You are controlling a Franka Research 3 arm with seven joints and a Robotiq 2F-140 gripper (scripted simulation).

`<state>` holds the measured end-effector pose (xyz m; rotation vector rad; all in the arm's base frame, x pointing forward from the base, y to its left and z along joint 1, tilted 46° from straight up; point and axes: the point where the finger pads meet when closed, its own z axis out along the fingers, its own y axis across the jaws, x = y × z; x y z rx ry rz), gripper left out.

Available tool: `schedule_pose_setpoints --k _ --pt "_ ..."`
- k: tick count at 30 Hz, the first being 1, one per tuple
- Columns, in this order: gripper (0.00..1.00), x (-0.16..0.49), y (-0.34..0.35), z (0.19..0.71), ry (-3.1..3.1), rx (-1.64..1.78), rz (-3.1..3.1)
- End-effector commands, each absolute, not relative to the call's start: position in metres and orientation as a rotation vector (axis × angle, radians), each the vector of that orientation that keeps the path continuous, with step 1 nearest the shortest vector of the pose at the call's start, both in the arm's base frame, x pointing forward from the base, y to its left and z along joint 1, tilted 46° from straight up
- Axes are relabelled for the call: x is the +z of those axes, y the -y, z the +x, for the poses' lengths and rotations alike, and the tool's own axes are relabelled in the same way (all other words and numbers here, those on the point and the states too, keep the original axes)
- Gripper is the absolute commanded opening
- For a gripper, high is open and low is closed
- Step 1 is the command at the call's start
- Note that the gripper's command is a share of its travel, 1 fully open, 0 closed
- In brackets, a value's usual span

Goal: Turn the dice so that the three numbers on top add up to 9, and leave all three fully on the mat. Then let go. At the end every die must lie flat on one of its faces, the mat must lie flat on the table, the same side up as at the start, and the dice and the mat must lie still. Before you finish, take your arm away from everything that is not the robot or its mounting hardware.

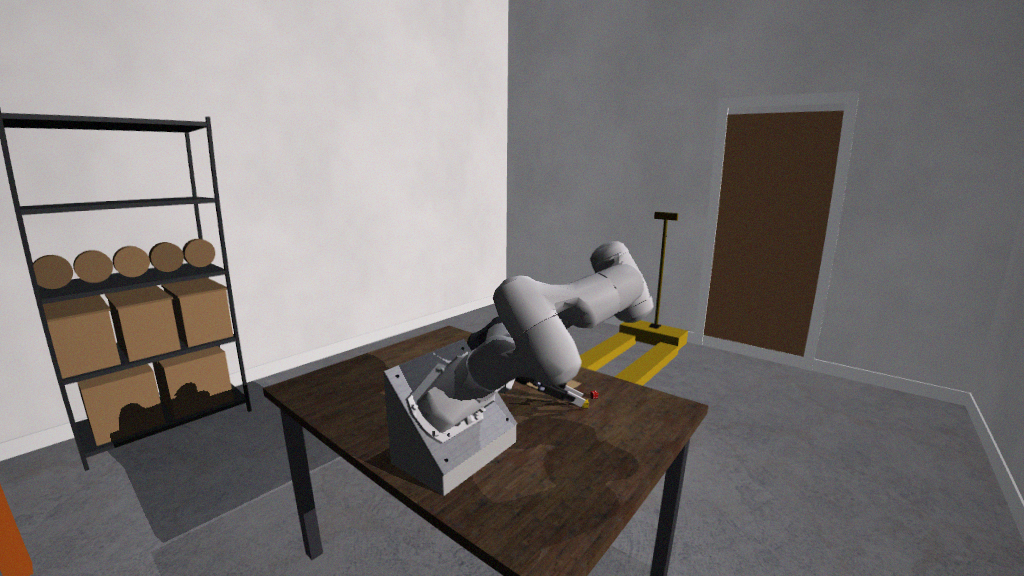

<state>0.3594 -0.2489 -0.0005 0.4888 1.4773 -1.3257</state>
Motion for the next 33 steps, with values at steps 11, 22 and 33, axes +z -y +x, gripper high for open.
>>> schedule_pose_setpoints --k 11,22,33 --pt "0.21 -0.002 0.225 0.348 -1.461 -1.322 0.493" --pt "0.21 0.012 0.210 0.351 -1.461 -1.322 0.493" --pt "0.21 0.037 0.185 0.355 -1.461 -1.322 0.493"
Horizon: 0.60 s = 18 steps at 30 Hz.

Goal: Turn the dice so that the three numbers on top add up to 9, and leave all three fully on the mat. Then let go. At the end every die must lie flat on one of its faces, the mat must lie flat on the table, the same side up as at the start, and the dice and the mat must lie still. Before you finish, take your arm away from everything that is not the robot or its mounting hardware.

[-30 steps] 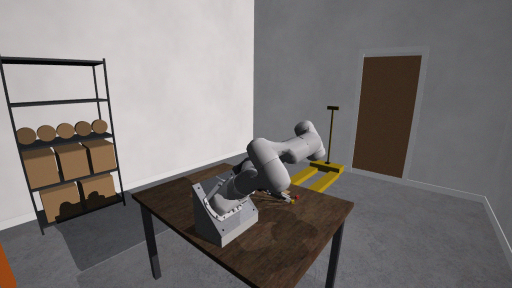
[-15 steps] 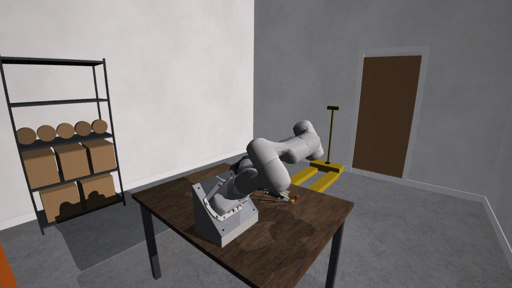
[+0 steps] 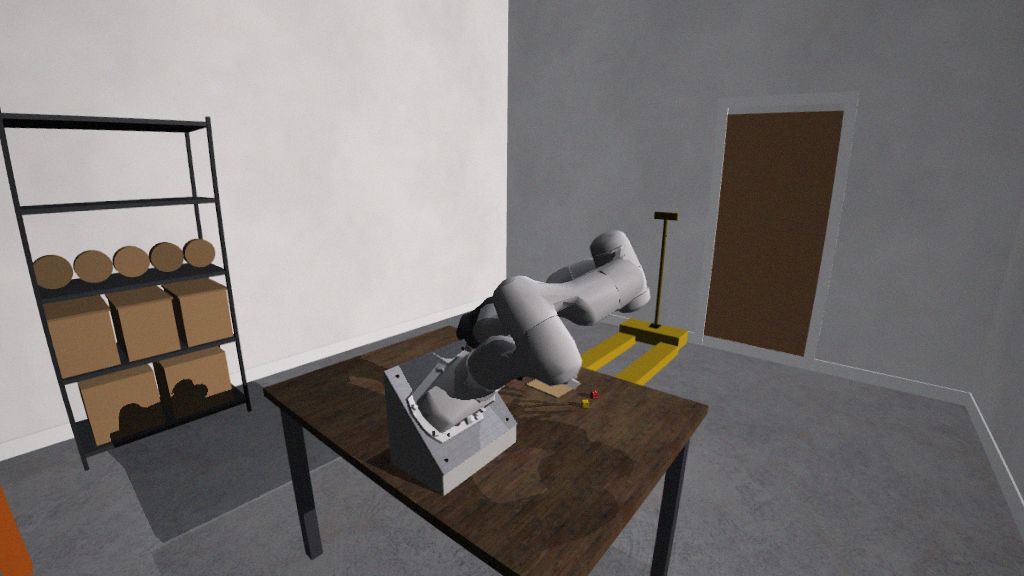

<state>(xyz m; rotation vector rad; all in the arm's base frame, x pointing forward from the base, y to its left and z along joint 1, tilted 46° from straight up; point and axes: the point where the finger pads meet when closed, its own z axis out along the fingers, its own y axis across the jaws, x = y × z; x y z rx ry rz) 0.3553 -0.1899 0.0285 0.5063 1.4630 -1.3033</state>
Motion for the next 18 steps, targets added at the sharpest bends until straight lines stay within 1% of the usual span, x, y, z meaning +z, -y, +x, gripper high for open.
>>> schedule_pose_setpoints --k 1,13,18 --pt "0.21 0.038 0.184 0.355 -1.461 -1.322 0.493" --pt "0.21 0.043 0.183 0.358 -1.511 -1.320 0.541" --pt "0.21 0.057 0.185 0.367 -1.678 -1.282 0.679"
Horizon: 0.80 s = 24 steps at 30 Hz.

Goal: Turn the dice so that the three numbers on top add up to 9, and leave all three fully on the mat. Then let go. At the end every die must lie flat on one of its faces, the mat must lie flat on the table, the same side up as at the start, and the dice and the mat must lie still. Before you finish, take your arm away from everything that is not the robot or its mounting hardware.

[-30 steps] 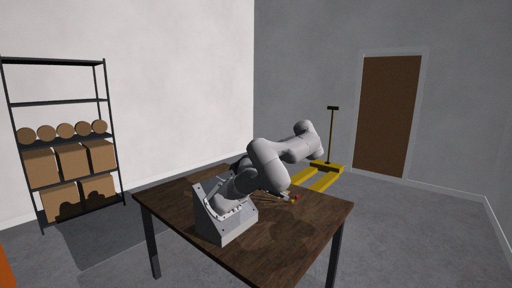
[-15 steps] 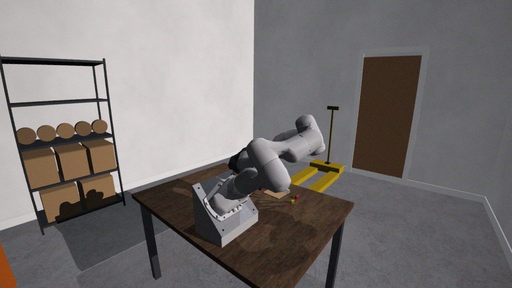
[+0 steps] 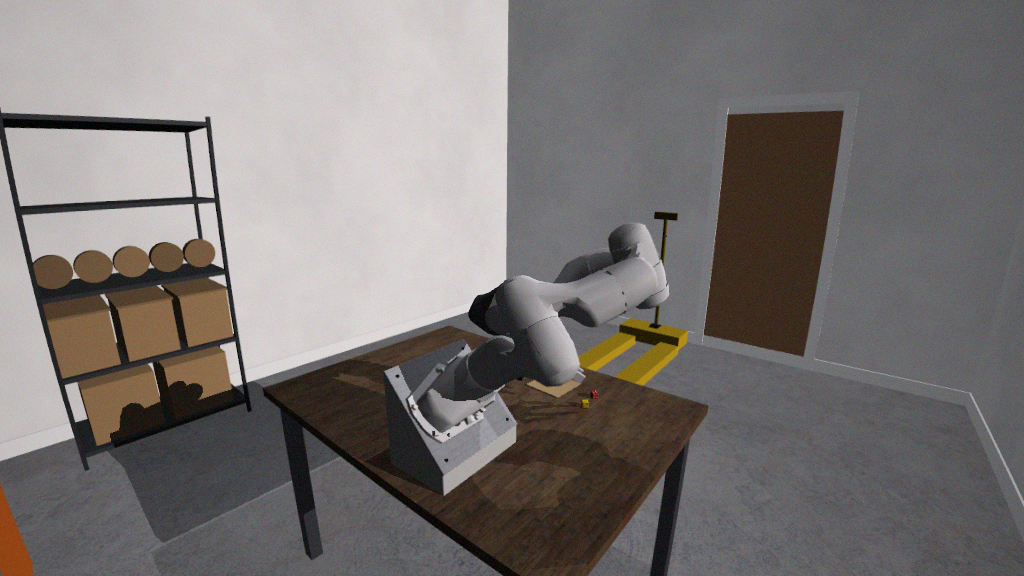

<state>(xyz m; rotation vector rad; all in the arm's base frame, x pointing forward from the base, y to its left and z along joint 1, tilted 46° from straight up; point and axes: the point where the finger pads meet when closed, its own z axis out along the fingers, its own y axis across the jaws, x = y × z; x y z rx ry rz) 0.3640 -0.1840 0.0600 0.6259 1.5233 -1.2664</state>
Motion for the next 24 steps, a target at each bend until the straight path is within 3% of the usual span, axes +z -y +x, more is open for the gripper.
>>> schedule_pose_setpoints --k 1,24 --pt "0.21 0.058 0.186 0.368 -1.693 -1.281 0.694" --pt "0.21 0.081 0.189 0.385 -1.981 -1.193 0.978"
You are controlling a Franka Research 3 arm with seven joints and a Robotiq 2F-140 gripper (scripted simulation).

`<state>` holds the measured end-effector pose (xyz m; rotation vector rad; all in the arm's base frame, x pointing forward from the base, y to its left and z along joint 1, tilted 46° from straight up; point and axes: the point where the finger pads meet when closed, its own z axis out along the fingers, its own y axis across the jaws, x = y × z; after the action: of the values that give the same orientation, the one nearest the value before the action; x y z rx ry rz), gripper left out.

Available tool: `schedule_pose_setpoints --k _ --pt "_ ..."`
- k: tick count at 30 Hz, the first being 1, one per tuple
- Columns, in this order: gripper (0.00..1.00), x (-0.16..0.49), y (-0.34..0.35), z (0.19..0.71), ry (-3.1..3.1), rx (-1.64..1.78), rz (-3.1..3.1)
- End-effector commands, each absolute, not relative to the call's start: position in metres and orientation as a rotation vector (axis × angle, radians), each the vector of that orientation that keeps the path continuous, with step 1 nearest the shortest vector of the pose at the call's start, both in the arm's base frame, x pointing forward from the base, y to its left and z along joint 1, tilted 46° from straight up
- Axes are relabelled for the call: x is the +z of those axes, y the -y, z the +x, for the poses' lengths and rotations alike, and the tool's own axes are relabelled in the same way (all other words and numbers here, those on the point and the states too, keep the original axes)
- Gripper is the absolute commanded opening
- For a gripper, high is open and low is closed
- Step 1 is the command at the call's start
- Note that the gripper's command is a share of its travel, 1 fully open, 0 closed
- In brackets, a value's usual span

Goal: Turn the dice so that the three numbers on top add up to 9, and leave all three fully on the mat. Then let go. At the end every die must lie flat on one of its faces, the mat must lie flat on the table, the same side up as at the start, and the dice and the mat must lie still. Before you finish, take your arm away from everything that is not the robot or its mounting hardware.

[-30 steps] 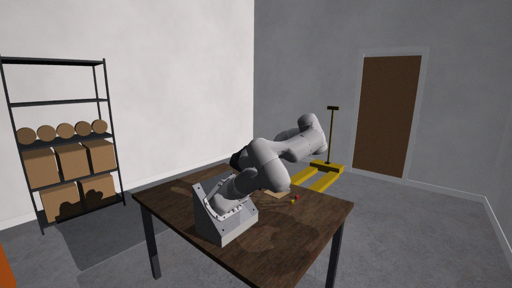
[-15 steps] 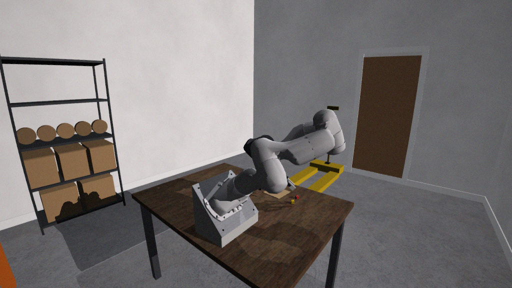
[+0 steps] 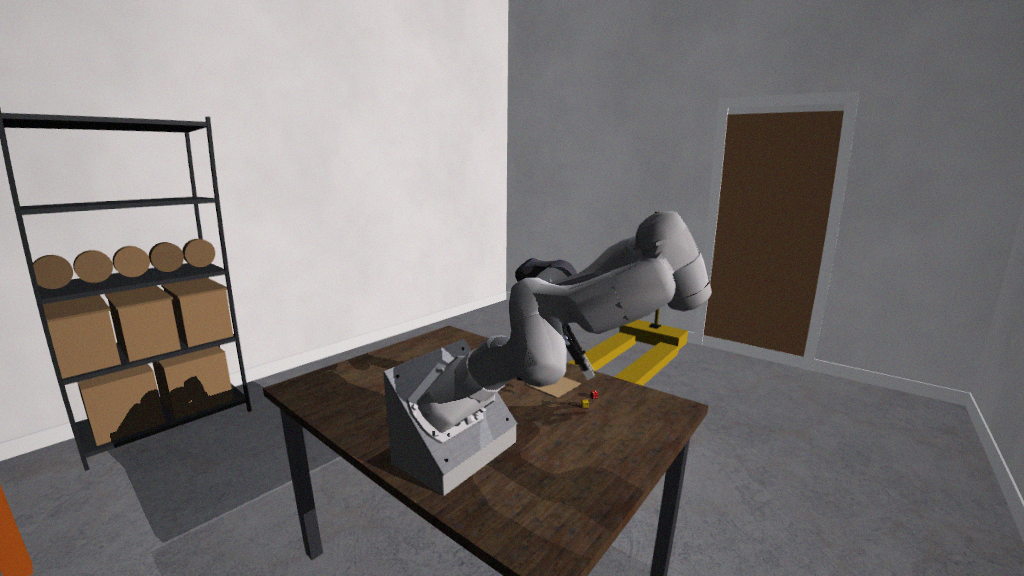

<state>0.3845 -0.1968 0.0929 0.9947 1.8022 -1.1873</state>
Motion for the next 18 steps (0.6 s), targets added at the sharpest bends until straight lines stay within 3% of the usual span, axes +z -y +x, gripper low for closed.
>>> schedule_pose_setpoints --k 1,18 --pt "0.21 0.082 0.189 0.386 -1.994 -1.185 0.991" --pt "0.21 0.098 0.193 0.395 -2.180 -1.108 1.192"
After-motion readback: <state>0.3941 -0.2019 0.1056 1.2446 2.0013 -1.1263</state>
